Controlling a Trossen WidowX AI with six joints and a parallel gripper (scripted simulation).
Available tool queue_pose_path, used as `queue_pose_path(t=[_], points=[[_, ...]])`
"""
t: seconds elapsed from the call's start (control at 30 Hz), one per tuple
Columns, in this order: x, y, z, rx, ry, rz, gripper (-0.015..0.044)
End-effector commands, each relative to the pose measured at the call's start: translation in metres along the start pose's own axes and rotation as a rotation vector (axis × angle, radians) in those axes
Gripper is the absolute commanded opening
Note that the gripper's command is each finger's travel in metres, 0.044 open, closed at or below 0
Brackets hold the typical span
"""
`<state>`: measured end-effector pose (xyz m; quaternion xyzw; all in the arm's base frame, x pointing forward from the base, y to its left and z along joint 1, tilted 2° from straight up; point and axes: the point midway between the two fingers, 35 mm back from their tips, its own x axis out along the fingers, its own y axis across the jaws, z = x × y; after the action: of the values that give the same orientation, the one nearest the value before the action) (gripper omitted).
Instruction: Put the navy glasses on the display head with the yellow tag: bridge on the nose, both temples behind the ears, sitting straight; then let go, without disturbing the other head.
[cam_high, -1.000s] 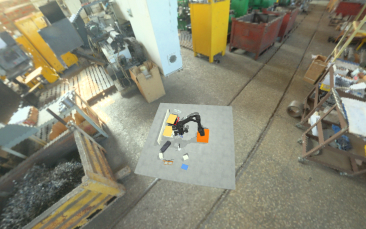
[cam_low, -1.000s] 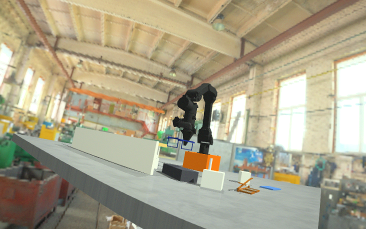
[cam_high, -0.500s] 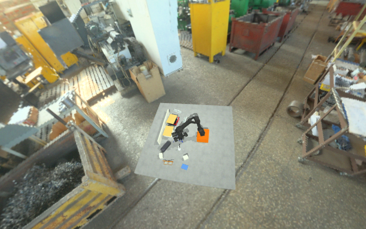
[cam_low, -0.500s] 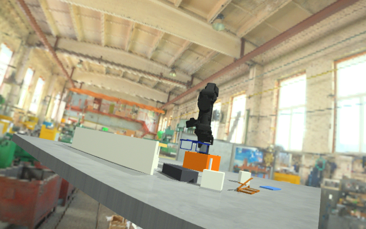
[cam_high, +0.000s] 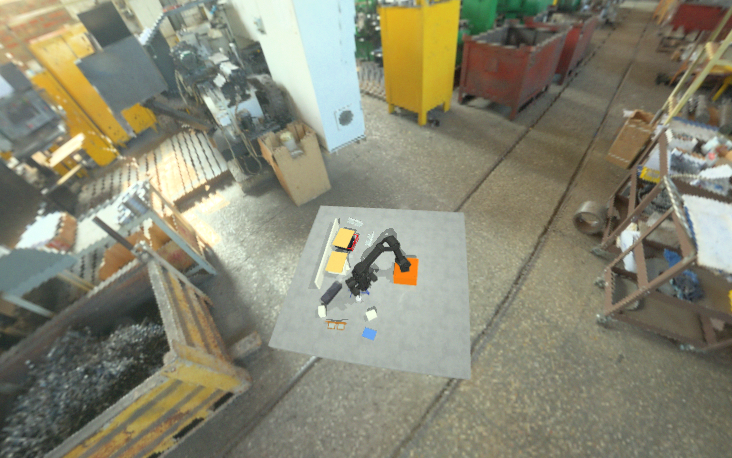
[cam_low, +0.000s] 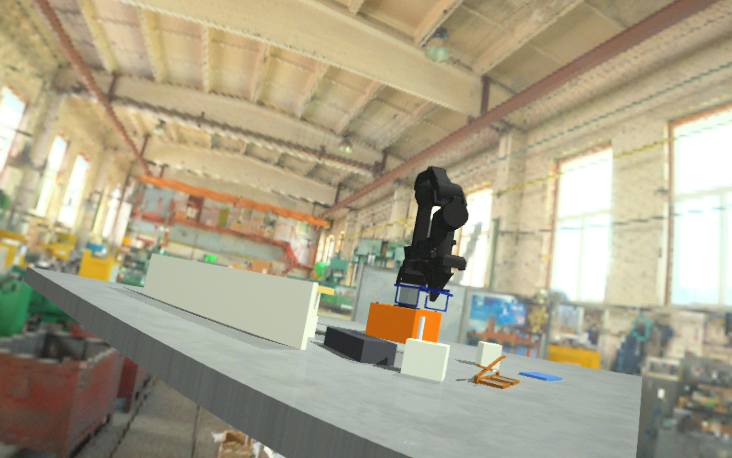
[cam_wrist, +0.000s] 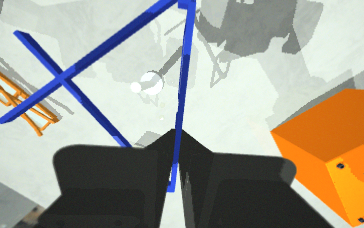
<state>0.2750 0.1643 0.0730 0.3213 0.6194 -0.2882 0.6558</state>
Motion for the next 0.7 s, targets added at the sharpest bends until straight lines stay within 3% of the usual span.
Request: queue_pose_path(t=[0.0,0.4,0.67], points=[[0.002,0.002,-0.006,-0.012,-0.005,-0.01,0.0],[0.061,0.001,-0.005,-0.012,-0.005,-0.011,0.0],[0.063,-0.001,-0.007,-0.012,-0.005,-0.011,0.0]])
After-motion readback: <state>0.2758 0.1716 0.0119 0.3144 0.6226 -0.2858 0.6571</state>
